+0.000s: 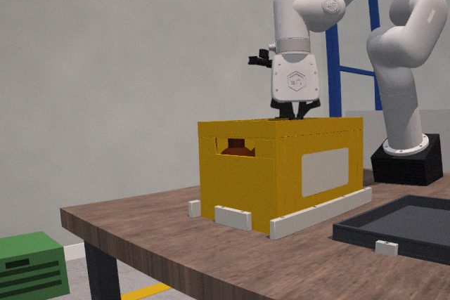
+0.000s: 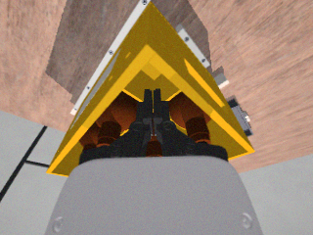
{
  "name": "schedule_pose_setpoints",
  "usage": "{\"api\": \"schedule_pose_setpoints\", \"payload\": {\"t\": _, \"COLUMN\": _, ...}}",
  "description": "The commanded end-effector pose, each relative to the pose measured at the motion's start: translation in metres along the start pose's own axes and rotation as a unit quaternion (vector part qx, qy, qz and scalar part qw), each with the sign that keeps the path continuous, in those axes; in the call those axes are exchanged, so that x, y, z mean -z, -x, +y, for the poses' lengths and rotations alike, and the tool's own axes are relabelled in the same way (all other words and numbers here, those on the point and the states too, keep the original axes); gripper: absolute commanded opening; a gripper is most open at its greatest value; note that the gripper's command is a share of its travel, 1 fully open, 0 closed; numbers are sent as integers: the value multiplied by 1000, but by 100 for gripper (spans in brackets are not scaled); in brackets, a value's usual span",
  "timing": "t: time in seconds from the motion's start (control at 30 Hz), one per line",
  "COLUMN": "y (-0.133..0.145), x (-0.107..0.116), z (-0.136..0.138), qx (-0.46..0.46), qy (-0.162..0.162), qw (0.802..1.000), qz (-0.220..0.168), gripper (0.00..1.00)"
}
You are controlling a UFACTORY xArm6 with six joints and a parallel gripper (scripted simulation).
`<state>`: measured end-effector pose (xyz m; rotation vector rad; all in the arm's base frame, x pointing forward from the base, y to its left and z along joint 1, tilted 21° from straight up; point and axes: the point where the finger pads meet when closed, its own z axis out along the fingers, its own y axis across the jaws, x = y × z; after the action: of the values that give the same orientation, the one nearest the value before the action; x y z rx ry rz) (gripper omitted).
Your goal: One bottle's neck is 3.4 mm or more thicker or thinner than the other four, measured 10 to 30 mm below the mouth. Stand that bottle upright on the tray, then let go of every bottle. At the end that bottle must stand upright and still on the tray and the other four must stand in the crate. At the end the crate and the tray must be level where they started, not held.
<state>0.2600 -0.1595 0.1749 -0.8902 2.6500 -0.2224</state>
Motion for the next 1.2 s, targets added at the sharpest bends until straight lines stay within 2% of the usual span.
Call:
{"api": "schedule_pose_setpoints", "payload": {"t": 0.0, "y": 0, "x": 1, "z": -1, "qx": 0, "qy": -2, "qw": 1000, "qz": 0, "gripper": 0}}
{"api": "schedule_pose_setpoints", "payload": {"t": 0.77, "y": 0, "x": 1, "z": -1, "qx": 0, "qy": -2, "qw": 1000, "qz": 0, "gripper": 0}}
{"api": "schedule_pose_setpoints", "payload": {"t": 0.8, "y": 0, "x": 1, "z": -1, "qx": 0, "qy": -2, "qw": 1000, "qz": 0, "gripper": 65}}
{"api": "schedule_pose_setpoints", "payload": {"t": 1.17, "y": 0, "x": 1, "z": -1, "qx": 0, "qy": -2, "qw": 1000, "qz": 0, "gripper": 65}}
